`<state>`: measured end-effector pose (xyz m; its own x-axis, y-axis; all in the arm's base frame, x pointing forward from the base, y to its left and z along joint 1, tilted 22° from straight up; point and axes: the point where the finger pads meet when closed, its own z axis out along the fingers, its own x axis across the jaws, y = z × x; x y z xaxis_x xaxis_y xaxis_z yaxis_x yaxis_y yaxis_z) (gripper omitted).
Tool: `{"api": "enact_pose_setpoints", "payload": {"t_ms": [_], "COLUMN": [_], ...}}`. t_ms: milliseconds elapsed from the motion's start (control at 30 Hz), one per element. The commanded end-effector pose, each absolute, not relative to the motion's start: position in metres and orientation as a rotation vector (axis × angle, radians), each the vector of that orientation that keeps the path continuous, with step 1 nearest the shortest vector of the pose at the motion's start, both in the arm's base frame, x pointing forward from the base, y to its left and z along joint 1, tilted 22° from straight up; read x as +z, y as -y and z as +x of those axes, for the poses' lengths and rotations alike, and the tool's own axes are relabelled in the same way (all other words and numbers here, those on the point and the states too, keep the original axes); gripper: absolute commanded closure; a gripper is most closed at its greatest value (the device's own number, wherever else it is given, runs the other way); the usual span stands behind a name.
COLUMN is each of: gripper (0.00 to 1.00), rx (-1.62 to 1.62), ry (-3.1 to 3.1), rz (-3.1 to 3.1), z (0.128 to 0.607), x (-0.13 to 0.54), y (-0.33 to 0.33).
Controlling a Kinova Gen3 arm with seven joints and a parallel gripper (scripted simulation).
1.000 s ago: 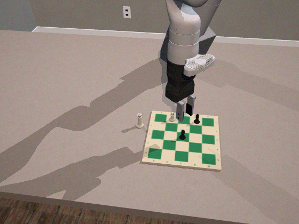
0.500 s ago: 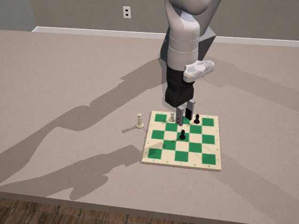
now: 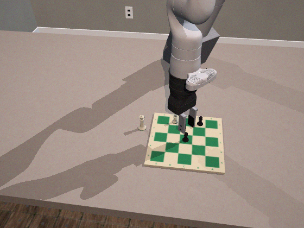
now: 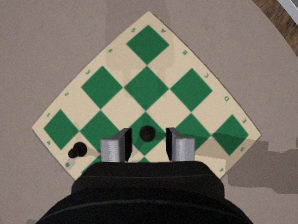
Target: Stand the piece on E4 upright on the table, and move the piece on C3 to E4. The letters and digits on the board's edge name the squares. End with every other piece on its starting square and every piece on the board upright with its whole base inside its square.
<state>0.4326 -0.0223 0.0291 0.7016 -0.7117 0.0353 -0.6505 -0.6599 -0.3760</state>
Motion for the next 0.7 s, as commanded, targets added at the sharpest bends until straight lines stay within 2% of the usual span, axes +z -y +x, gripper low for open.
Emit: {"api": "enact_pose_setpoints", "payload": {"t_ms": [0,667], "gripper": [0.32,0.32], "rx": [-0.245,-0.245], "ry": [-1.068,-1.068], "rz": [-2.574,-2.574], "z": [0.4319,0.4338], "x": [0.0241,0.0183], "y": [0.0204,0.0189]}}
